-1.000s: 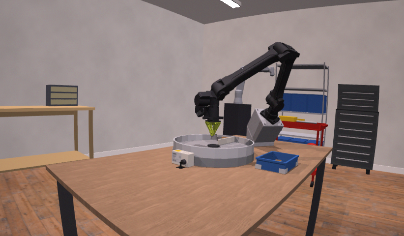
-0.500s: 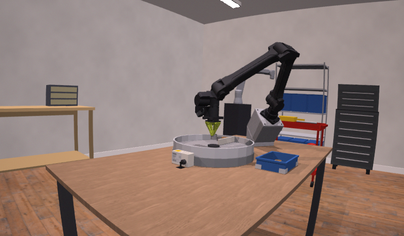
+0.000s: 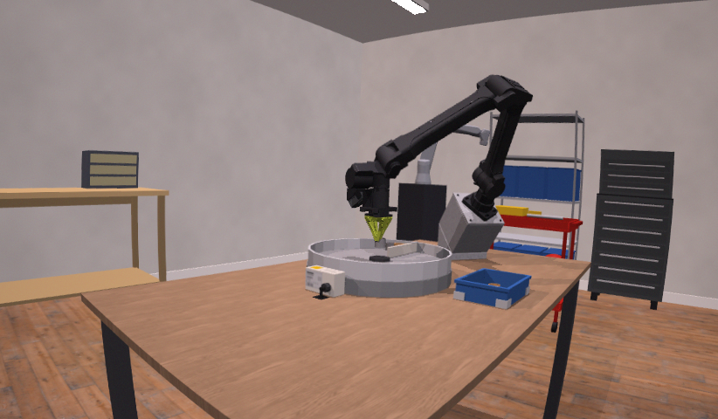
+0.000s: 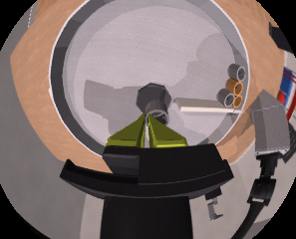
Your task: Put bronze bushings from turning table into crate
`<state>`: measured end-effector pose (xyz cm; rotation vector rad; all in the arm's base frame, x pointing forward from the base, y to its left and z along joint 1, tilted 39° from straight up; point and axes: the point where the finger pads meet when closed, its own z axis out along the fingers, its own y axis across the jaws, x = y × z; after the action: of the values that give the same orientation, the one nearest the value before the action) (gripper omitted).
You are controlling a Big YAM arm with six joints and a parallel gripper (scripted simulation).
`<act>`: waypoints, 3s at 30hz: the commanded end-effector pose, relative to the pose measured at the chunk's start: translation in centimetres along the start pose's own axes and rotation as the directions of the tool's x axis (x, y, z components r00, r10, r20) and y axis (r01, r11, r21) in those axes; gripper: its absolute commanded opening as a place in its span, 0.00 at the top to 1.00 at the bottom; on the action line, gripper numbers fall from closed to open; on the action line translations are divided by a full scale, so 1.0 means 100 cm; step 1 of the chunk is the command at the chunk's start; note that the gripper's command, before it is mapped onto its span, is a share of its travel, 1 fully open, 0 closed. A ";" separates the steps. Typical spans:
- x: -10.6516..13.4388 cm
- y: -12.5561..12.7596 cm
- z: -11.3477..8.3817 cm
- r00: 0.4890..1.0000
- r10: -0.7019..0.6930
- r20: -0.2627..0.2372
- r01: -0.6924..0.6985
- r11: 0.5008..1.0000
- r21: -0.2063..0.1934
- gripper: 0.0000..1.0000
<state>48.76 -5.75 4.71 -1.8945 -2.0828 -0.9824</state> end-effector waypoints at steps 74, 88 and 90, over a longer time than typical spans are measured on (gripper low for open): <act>0.007 0.029 -0.023 0.999 -0.032 0.027 0.033 0.998 -0.051 1.00; 0.011 0.030 -0.015 0.999 -0.046 0.026 0.047 0.997 -0.053 1.00; 0.008 0.024 -0.006 0.999 -0.033 0.020 0.034 0.999 -0.038 1.00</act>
<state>48.94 -5.42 4.73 -1.8960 -2.0809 -0.9835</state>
